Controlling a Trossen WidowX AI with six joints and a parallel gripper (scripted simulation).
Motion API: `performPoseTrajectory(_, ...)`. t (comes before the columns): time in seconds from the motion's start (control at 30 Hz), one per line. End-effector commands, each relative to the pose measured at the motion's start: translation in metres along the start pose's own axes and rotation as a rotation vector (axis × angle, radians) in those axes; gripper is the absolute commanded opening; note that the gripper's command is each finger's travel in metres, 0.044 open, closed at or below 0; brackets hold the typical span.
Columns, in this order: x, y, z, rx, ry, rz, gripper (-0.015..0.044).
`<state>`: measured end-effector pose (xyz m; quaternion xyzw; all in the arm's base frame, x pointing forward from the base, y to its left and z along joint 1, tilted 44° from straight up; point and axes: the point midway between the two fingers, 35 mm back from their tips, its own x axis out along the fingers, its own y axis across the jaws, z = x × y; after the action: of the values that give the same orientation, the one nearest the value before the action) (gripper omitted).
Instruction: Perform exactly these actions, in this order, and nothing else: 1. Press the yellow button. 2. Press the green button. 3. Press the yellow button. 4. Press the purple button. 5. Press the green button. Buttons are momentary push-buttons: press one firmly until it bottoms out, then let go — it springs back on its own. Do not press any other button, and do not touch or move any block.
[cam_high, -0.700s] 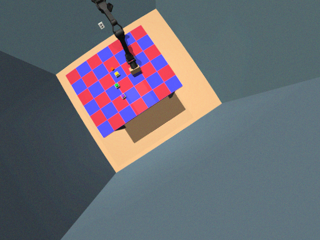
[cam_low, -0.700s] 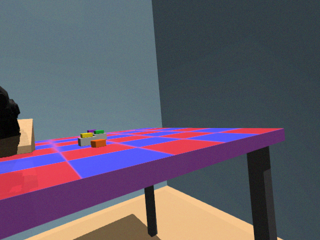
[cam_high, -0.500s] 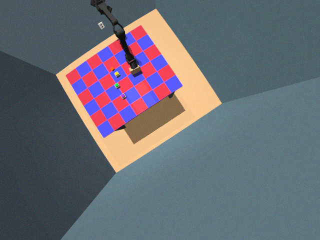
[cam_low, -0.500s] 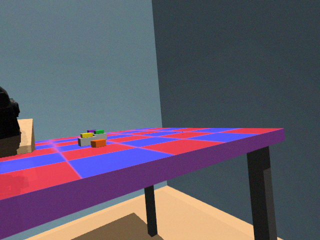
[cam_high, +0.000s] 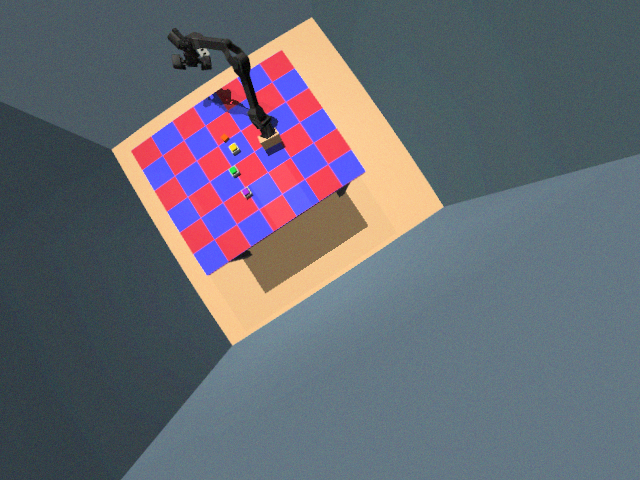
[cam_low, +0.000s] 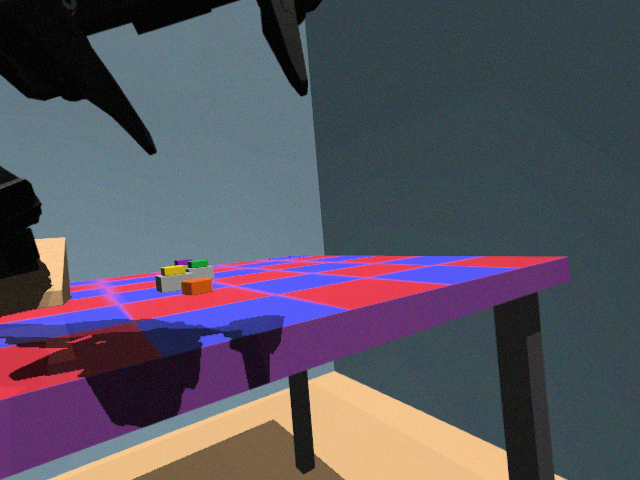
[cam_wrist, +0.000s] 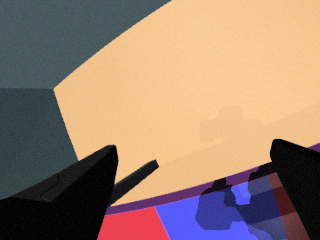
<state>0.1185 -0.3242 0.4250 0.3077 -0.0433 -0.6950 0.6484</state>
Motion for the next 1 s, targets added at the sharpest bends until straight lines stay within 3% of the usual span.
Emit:
performPoseTrajectory(0.0, 0.007, 0.018, -0.073, -0.178, 0.168, 0.003, 0.0400)
performPoseTrajectory(0.27, -0.013, 0.028, -0.206, -0.562, 0.431, 0.017, 0.0400)
performPoseTrajectory(0.6, -0.084, -0.017, -0.347, -1.214, 0.634, 0.045, 0.0400)
performPoseTrajectory(0.77, -0.125, -0.063, -0.391, -1.620, 0.639, 0.057, 0.0400)
performPoseTrajectory(0.97, -0.153, -0.107, -0.408, -1.983, 0.564, 0.059, 0.0400)
